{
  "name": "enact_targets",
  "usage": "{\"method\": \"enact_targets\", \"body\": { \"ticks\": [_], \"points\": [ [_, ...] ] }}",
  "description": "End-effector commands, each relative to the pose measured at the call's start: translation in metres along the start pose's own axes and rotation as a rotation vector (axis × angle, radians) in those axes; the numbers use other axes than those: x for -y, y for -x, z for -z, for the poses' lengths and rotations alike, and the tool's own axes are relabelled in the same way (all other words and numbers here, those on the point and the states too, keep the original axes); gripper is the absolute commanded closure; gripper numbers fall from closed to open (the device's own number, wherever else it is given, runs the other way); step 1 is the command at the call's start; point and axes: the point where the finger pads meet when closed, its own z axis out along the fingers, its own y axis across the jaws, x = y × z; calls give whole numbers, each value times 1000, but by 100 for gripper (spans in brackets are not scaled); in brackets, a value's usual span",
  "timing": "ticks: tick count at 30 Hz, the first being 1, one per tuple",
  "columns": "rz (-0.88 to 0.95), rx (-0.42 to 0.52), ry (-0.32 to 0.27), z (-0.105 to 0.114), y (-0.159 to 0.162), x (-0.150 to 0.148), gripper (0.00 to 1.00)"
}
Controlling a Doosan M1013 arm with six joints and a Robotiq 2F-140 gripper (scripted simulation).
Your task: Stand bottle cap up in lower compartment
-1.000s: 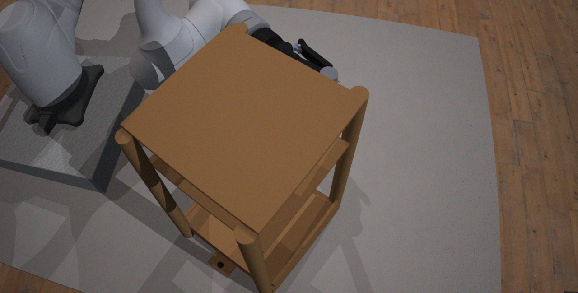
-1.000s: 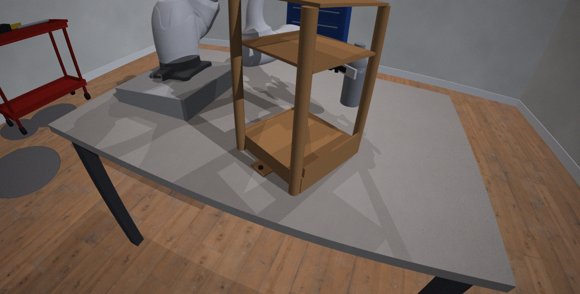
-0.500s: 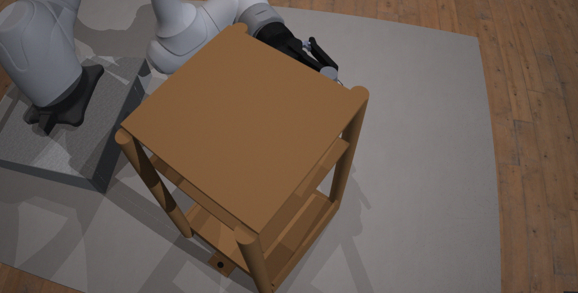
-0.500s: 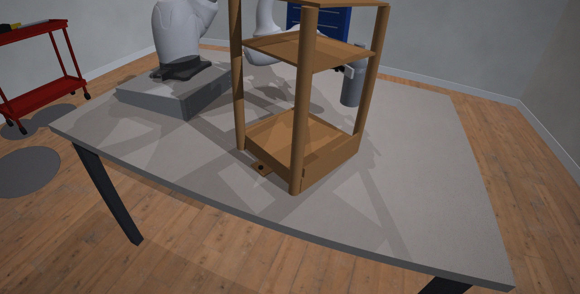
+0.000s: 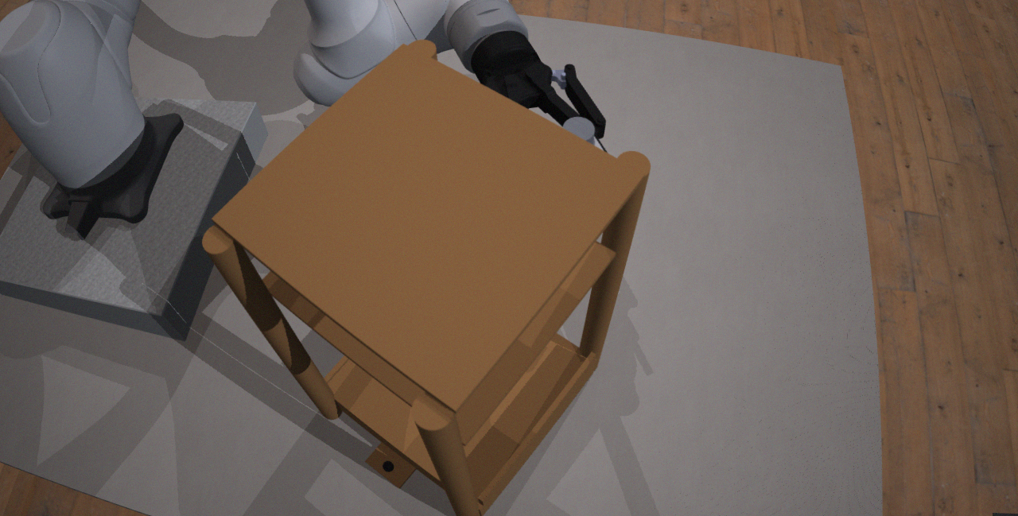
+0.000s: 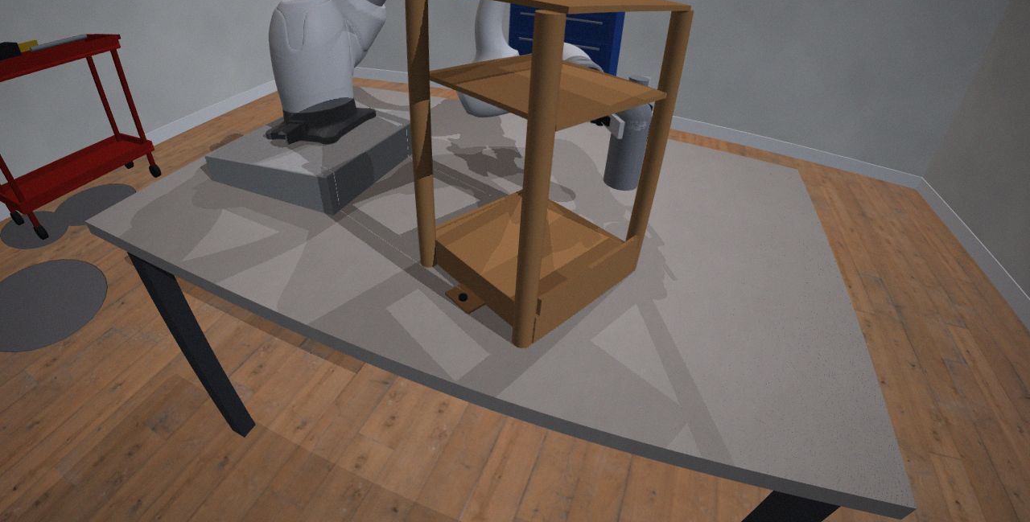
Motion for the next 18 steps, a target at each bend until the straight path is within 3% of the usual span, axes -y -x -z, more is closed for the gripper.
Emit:
{"method": "enact_targets", "body": {
  "ticks": [1,5,11,18],
  "points": [
    [0,1,-23,-1,0,0,100],
    [-1,3,-57,-1,1,0,100],
    [0,1,-166,0,0,0,100],
    [0,1,-197,0,0,1,100]
  ]
}}
